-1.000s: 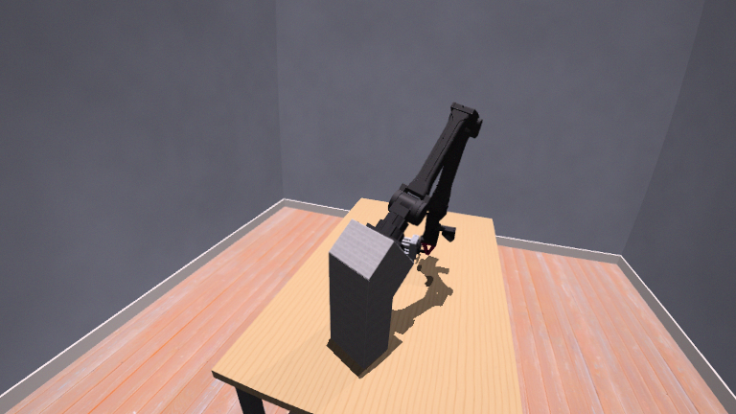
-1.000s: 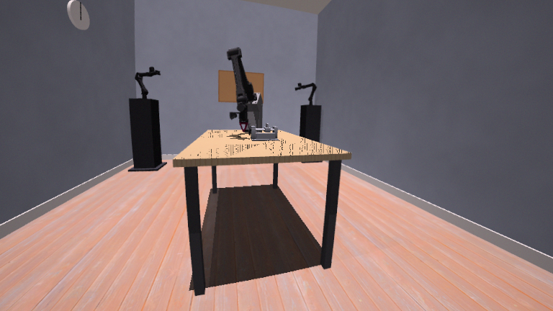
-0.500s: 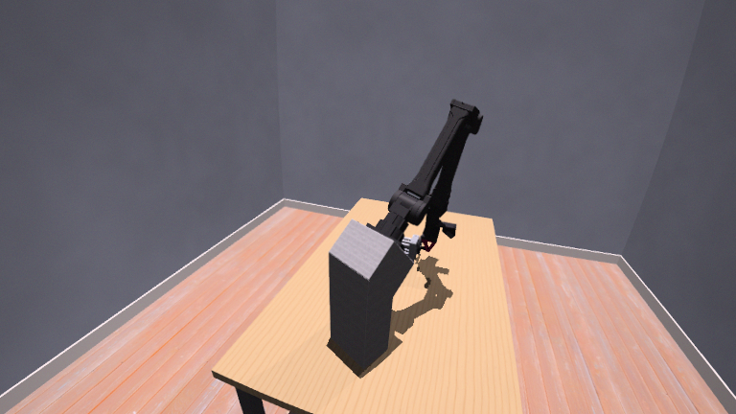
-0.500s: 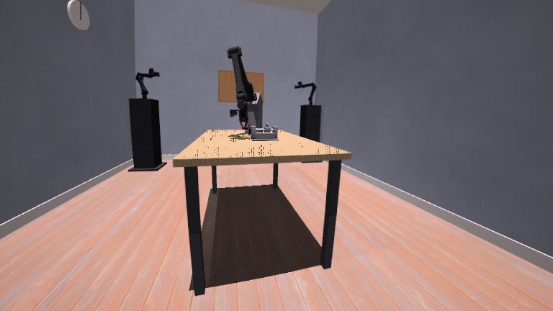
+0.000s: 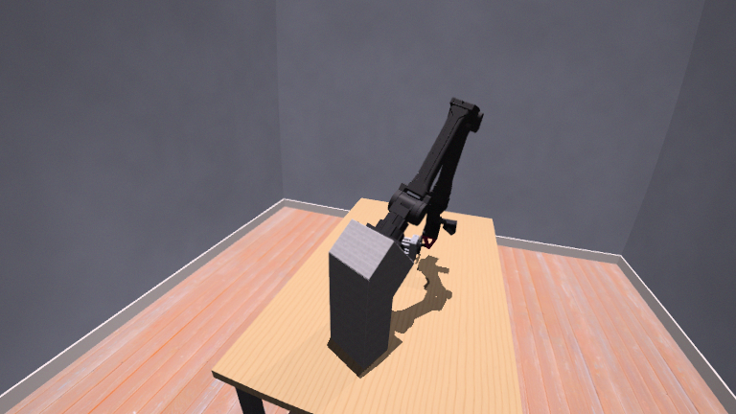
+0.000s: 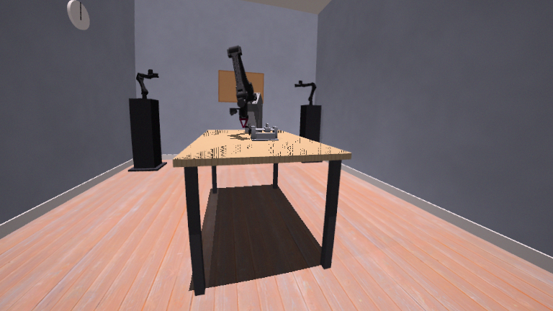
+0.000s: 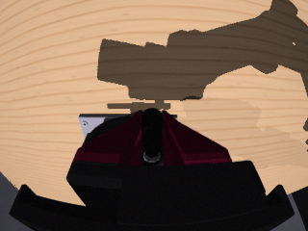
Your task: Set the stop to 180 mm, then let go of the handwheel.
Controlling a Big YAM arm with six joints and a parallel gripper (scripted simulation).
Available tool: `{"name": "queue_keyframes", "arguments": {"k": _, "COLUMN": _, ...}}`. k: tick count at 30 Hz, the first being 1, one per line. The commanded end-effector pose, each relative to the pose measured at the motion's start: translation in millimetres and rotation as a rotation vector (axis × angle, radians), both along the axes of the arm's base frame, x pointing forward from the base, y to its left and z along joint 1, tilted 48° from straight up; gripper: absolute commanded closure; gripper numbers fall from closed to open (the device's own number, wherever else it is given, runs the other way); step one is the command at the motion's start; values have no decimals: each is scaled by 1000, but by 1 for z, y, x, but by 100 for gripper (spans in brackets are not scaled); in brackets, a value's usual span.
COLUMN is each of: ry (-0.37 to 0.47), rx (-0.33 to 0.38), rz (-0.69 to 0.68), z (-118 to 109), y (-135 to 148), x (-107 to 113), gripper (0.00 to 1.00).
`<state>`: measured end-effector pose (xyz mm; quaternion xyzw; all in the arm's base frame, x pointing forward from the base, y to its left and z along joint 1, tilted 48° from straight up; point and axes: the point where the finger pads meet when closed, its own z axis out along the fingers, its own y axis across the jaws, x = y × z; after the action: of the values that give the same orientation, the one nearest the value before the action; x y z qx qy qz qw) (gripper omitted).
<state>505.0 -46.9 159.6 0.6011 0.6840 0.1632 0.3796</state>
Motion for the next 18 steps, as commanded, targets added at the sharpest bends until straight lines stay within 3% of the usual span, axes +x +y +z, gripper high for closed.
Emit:
{"name": "queue_keyframes", "arguments": {"k": 1, "ry": -21, "rx": 1, "rz": -5, "z": 19, "y": 2, "x": -3, "gripper": 94}}
{"name": "queue_keyframes", "arguments": {"k": 18, "ry": -1, "rx": 0, "rz": -7, "z": 8, "y": -1, "x": 4, "gripper": 94}}
